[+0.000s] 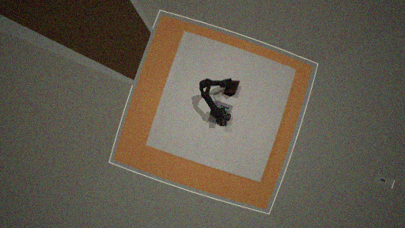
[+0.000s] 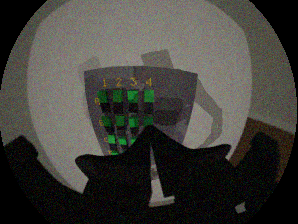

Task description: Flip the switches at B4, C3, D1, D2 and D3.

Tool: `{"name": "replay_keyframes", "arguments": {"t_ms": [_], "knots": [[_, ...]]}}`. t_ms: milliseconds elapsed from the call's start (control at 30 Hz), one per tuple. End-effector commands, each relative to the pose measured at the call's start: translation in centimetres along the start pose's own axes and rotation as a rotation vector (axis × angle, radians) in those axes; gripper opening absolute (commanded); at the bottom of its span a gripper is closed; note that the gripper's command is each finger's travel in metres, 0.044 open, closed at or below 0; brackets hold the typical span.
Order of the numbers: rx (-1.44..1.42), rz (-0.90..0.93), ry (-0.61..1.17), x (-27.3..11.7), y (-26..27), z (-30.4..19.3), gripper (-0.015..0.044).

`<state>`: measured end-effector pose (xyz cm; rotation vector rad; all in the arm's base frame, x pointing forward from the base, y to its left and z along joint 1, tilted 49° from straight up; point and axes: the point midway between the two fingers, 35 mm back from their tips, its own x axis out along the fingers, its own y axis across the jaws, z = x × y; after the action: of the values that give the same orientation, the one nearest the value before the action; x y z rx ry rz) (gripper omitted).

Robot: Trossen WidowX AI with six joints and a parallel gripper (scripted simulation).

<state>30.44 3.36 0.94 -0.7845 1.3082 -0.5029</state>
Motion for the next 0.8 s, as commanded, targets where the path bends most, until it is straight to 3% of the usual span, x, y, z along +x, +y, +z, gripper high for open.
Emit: {"name": "replay_keyframes", "arguments": {"t_ms": [0, 767], "knots": [[-0.008, -0.004, 0.002, 0.5, 0.0, -0.1, 0.0], [-0.008, -0.004, 0.001, 1.6, 0.0, -0.1, 0.0]]}}
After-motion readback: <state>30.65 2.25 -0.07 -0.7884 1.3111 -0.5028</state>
